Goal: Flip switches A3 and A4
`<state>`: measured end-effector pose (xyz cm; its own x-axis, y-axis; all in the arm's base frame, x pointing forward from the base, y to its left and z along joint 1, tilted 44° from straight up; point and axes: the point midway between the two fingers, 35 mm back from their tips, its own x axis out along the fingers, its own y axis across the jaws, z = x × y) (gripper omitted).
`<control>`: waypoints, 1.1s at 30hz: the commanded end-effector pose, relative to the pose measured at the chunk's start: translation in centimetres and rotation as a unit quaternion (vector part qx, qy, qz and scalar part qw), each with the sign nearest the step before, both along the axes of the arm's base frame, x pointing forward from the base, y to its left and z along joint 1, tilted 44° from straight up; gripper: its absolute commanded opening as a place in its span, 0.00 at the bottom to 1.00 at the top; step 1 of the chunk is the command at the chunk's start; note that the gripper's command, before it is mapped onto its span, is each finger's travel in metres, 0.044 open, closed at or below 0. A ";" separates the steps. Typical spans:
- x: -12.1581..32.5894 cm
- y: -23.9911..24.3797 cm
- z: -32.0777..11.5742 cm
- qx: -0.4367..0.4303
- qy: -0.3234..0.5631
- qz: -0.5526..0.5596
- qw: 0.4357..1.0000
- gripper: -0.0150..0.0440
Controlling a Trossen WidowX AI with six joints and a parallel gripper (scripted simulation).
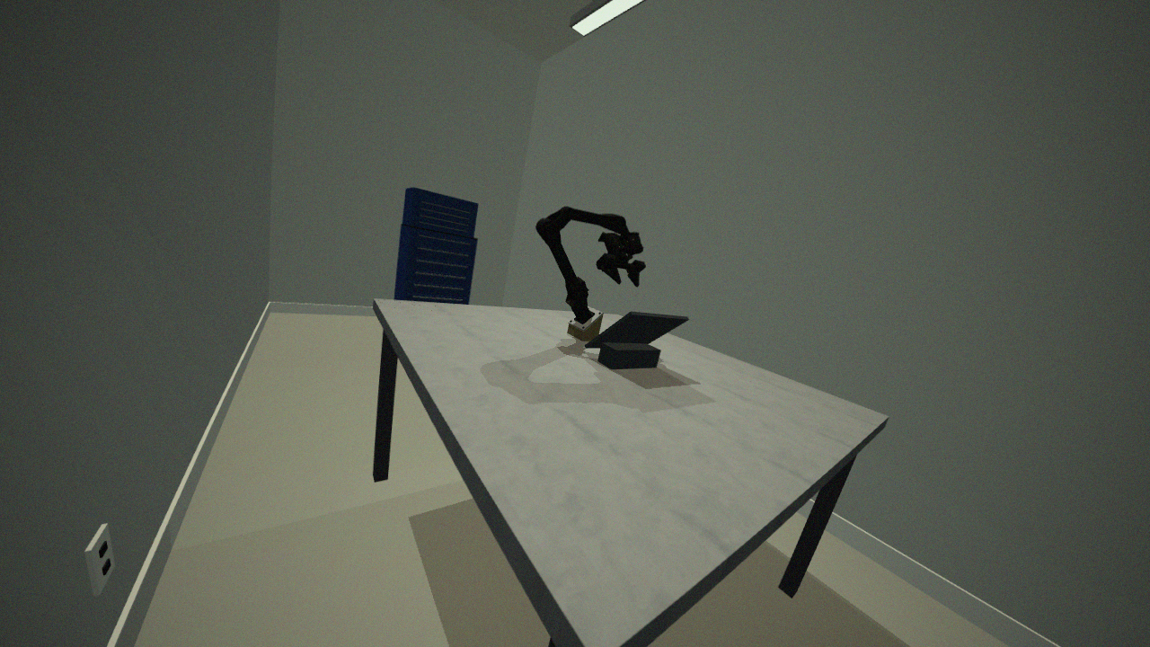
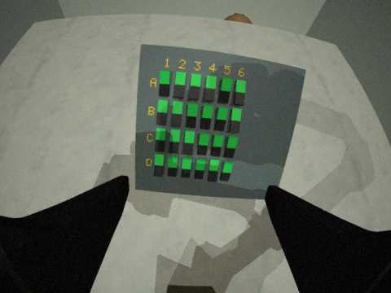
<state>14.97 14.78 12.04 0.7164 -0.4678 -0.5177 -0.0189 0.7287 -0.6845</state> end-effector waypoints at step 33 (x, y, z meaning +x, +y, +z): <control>13.8 -4.6 -5.4 0.001 -0.008 -0.011 1.000 0.25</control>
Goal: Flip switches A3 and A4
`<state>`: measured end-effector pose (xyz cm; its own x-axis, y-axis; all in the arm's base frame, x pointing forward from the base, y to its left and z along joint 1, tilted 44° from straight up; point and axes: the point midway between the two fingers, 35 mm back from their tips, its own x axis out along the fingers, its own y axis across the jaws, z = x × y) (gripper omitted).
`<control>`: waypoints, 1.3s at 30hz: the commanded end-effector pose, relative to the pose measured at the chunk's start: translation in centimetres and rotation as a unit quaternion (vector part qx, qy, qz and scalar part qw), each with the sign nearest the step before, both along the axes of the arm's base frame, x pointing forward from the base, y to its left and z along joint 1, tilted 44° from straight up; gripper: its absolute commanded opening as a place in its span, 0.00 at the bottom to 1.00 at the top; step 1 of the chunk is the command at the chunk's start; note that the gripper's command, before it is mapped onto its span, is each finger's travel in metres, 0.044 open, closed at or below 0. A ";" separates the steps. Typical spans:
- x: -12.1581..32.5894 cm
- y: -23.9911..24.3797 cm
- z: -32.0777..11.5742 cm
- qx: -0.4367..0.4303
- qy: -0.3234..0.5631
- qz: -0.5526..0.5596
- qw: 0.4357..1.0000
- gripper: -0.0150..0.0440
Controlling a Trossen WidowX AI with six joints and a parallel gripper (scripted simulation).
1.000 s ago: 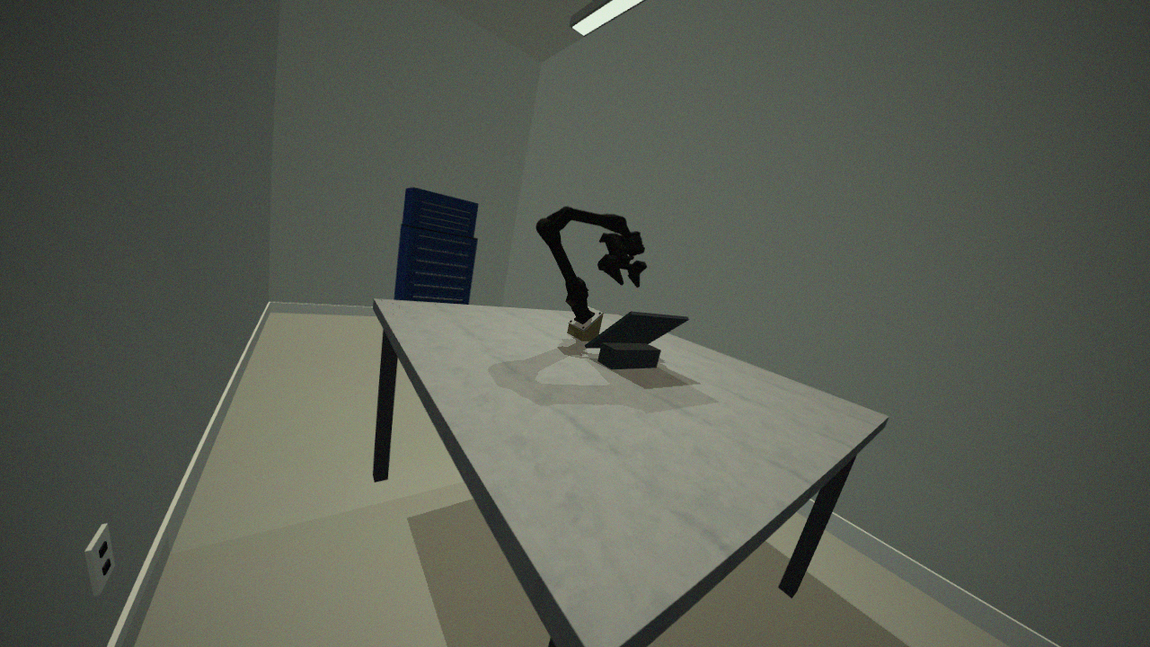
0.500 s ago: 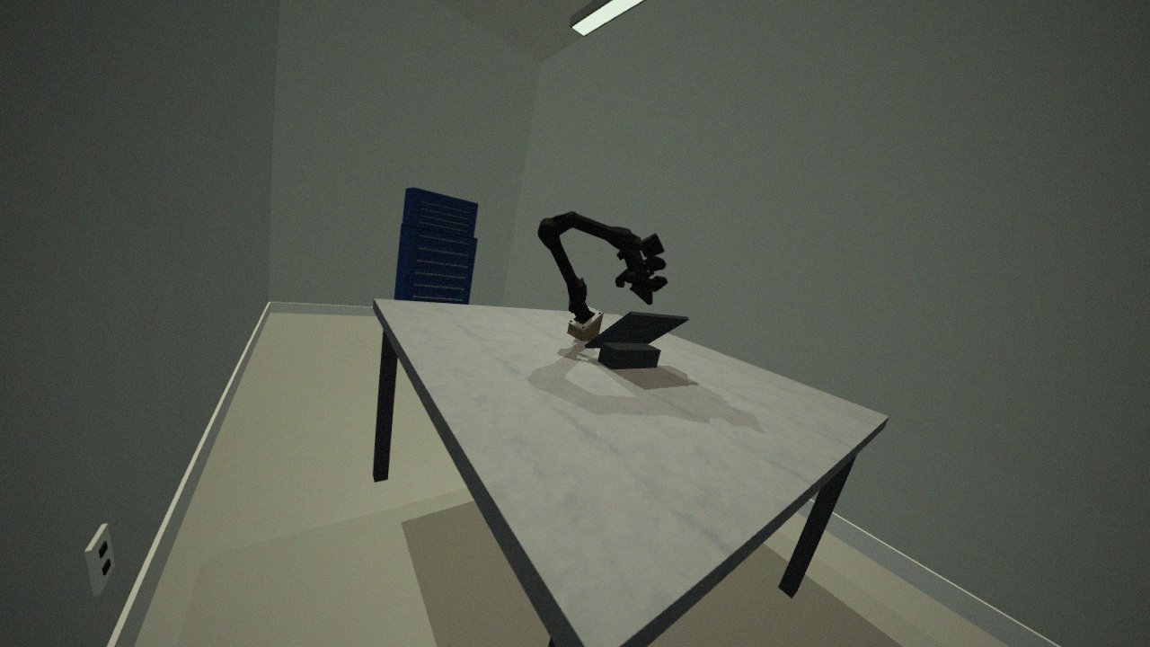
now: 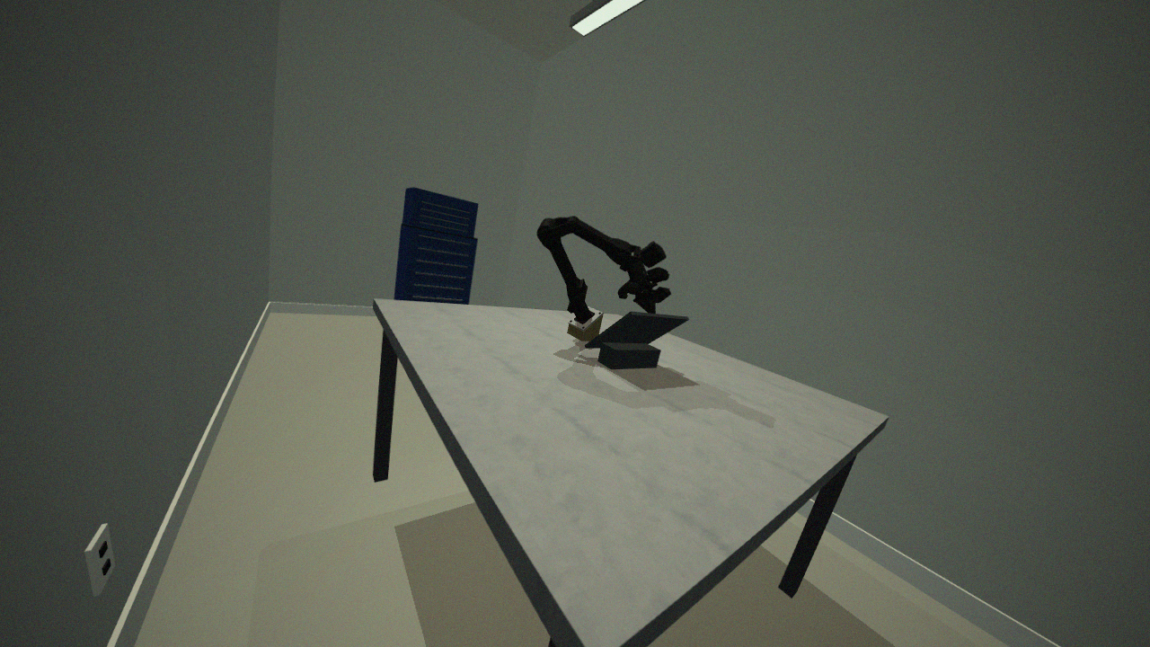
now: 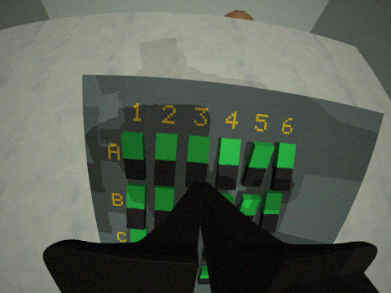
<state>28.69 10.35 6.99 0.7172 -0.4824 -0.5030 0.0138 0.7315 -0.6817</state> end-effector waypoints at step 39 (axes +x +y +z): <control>1.0 -0.8 -1.0 -0.001 0.004 0.001 1.000 0.25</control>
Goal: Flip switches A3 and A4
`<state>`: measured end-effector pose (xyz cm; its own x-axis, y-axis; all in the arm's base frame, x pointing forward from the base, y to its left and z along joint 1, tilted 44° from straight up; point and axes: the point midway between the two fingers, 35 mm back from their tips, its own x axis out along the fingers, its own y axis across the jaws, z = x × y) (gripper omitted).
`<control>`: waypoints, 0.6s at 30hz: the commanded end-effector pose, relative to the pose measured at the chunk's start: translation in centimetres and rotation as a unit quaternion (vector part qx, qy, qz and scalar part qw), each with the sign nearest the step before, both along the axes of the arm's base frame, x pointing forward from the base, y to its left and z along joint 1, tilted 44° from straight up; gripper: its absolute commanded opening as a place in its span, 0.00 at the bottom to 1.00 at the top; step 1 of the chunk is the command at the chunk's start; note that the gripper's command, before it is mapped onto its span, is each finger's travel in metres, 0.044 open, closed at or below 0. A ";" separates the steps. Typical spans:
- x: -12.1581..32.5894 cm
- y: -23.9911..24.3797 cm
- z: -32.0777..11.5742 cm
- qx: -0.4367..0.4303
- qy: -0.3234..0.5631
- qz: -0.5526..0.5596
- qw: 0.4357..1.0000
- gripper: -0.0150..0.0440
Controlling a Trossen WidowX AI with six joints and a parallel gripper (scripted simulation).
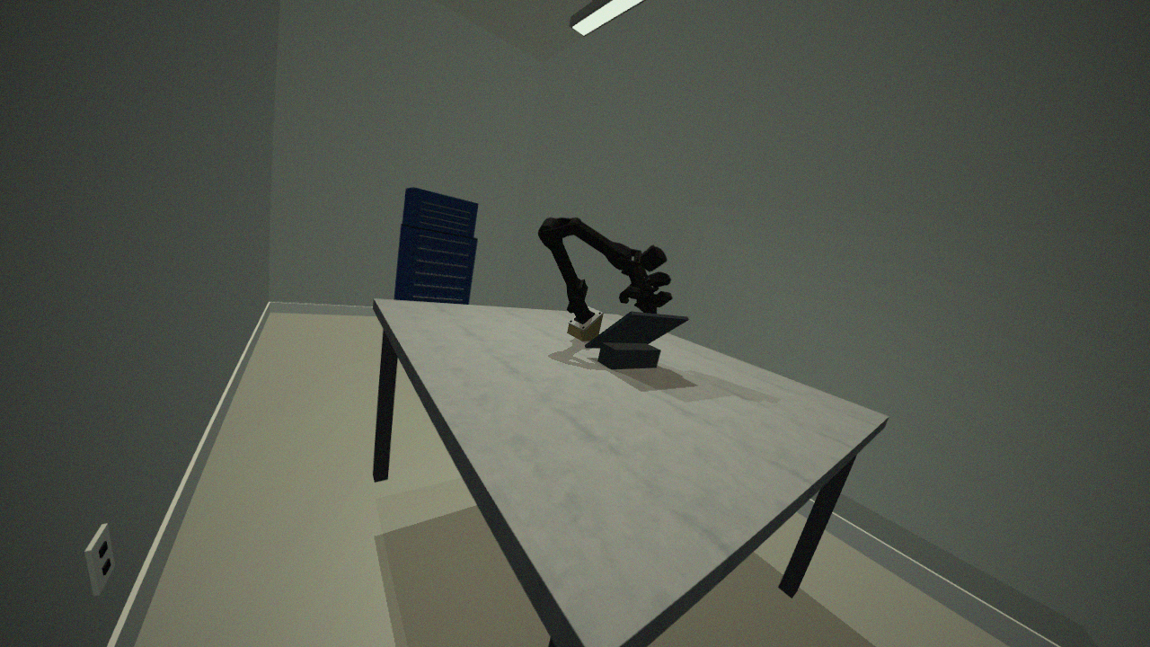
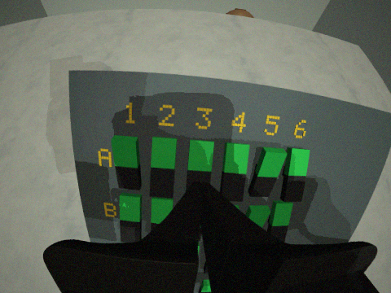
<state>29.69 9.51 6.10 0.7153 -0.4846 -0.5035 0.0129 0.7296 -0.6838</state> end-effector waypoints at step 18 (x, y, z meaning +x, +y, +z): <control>0.2 -0.1 -0.2 0.001 0.002 0.001 1.000 0.25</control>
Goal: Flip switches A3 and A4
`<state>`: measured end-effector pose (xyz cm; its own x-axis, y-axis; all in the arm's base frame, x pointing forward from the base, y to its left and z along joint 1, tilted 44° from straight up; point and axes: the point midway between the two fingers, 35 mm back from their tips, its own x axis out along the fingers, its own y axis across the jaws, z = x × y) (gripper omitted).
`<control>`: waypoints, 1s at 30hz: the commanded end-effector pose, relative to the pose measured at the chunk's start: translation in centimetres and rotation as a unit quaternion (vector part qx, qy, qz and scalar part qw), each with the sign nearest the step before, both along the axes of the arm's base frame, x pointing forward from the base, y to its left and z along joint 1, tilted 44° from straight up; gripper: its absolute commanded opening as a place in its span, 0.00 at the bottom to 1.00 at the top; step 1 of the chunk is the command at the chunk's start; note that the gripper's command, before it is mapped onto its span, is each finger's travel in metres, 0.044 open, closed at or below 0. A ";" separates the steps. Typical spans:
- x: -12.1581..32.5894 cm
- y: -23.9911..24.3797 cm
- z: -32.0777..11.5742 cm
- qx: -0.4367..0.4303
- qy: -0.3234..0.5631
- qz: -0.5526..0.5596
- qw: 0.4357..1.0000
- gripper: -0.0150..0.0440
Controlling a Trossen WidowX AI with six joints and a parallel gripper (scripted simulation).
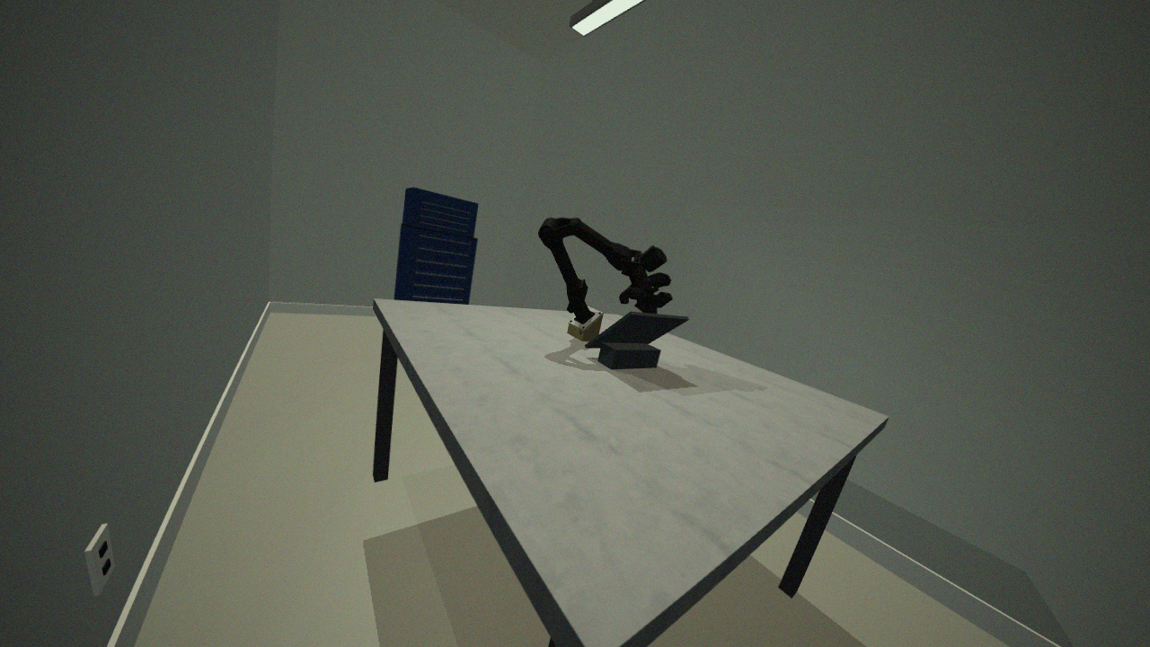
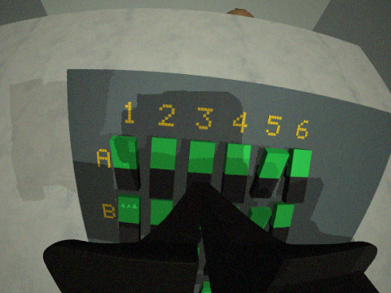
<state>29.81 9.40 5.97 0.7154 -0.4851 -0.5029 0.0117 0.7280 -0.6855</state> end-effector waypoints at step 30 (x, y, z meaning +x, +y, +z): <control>-4.3 2.2 4.1 0.002 0.013 -0.008 1.000 0.25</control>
